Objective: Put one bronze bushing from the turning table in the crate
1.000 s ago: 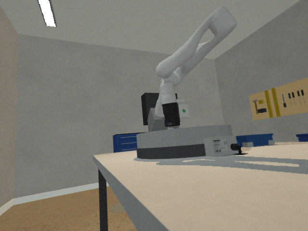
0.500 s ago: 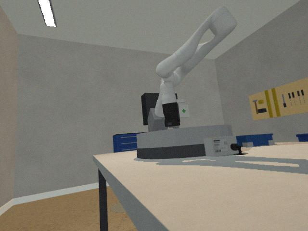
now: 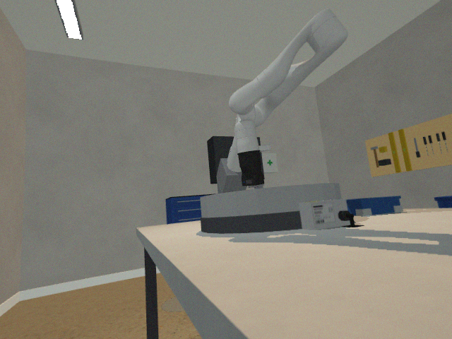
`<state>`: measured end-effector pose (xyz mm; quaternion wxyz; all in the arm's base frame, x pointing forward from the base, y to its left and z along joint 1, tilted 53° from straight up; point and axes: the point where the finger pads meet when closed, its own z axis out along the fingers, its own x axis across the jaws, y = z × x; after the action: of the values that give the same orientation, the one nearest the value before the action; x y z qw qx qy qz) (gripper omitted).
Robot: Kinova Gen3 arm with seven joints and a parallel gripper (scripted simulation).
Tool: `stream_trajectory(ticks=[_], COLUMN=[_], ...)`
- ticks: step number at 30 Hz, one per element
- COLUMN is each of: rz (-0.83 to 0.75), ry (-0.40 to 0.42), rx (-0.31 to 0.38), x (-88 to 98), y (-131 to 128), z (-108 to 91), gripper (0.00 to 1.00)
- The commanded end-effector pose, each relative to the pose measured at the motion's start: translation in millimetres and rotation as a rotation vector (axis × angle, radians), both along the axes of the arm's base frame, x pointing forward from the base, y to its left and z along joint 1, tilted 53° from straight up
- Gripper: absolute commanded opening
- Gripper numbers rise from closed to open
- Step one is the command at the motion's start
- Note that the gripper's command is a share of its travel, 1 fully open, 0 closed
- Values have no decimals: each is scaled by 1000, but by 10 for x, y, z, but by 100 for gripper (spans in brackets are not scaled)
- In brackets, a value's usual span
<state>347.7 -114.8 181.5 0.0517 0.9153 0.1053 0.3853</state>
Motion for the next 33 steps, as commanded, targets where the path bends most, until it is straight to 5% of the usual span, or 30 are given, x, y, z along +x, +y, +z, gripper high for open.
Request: stream_trajectory(ticks=[1, 25, 30, 33], rz=[0, 0, -80, -80], ry=[-1, -1, -119, -119], rx=[0, 0, -68, -68], x=[-1, -1, 9, 9], y=[-1, -1, 3, 3], z=[2, 3, 14, 14], gripper=[0, 0, 0, 0])
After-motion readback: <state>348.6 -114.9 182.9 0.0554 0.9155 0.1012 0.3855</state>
